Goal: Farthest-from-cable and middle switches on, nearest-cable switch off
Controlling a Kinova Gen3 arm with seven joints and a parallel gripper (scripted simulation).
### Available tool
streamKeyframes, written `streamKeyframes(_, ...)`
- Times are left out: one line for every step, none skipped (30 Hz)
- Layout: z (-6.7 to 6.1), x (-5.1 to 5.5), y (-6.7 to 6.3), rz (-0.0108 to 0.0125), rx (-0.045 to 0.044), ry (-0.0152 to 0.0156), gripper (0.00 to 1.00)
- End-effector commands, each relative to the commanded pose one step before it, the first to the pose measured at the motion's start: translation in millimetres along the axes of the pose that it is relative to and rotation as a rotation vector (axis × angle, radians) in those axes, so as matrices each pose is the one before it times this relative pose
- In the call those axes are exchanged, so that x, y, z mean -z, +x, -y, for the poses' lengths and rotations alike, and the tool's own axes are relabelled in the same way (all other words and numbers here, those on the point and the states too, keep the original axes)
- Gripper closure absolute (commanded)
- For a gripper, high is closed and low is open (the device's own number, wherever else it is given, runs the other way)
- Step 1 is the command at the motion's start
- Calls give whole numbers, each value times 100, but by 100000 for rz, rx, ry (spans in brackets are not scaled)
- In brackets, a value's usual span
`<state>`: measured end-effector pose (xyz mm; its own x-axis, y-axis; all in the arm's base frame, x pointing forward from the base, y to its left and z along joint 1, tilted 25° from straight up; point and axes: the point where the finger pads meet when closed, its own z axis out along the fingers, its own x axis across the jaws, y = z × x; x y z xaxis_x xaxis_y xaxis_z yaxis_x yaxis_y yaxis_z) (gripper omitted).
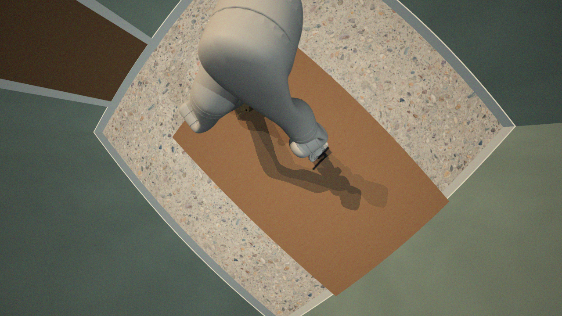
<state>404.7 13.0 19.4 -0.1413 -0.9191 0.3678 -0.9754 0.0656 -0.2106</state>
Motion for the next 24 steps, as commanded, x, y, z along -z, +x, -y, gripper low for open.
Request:
streamKeyframes(172, 596, -109, 65, 569, 330, 100)
streamKeyframes(37, 267, -26, 35, 27, 60, 100)
streamKeyframes(46, 294, -32, 43, 35, 74, 100)
streamKeyframes(14, 305, -11, 14, 13, 23, 100)
streamKeyframes(-1, 312, -2, 1, 2, 0, 100)
streamKeyframes(0, 0, 0, 0, 0, 0, 100)
streamKeyframes(0, 0, 0, 0, 0, 0, 100)
streamKeyframes(1, 314, -3, 4, 5, 2, 100)
streamKeyframes(-1, 306, -2, 1, 2, 0, 100)
streamKeyframes(0, 290, -2, 2, 3, 1, 100)
streamKeyframes(0, 266, -2, 2, 3, 1, 100)
streamKeyframes(0, 236, -2, 1, 2, 0, 100)
streamKeyframes(-1, 200, -1, 1, 2, 0, 100)
streamKeyframes(0, 160, -2, 2, 3, 1, 100)
streamKeyframes(0, 119, -1, 0, 1, 0, 100)
streamKeyframes(-1, 80, 0, 0, 0, 0, 100)
streamKeyframes(0, 45, 0, 0, 0, 0, 100)
streamKeyframes(0, 18, 0, 0, 0, 0, 100)
streamKeyframes(-36, -7, 23, -29, -29, -58, 100)
streamKeyframes(-24, -6, 15, -19, -19, -39, 100)
streamKeyframes(-7, -2, 5, -6, -6, -12, 100)
streamKeyframes(0, 0, 0, 0, 0, 0, 100)
streamKeyframes(0, 0, 0, 0, 0, 0, 100)
streamKeyframes(0, 0, 0, 0, 0, 0, 100)
